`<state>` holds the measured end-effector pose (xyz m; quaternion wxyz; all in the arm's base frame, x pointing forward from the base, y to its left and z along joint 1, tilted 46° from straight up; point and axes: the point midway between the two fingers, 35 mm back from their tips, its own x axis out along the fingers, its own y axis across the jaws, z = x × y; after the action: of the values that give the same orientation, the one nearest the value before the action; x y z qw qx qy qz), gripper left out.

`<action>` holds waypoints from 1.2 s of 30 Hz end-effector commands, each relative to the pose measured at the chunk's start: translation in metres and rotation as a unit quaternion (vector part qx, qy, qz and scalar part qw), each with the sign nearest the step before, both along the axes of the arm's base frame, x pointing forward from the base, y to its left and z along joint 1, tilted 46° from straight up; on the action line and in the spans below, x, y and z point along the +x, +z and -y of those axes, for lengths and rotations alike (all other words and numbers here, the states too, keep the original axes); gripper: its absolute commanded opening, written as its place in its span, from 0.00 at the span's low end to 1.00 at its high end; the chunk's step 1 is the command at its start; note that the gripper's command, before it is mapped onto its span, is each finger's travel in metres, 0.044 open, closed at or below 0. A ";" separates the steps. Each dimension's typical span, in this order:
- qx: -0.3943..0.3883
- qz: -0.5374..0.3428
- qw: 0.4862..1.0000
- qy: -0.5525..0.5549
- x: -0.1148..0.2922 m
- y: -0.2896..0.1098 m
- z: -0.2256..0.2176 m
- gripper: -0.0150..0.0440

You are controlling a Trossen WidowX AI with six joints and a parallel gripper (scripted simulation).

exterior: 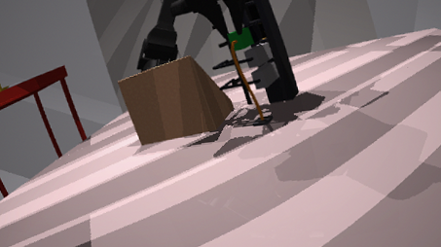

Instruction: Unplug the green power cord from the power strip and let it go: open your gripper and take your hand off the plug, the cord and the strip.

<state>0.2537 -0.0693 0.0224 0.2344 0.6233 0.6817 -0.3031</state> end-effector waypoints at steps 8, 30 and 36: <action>-0.001 0.002 1.000 0.001 0.000 0.001 -0.001 0.83; -0.003 0.003 1.000 0.001 -0.002 -0.033 0.050 1.00; -0.003 0.003 1.000 0.001 -0.002 -0.033 0.050 1.00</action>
<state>0.2523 -0.1188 -0.0104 0.2370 0.6253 0.6788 -0.3033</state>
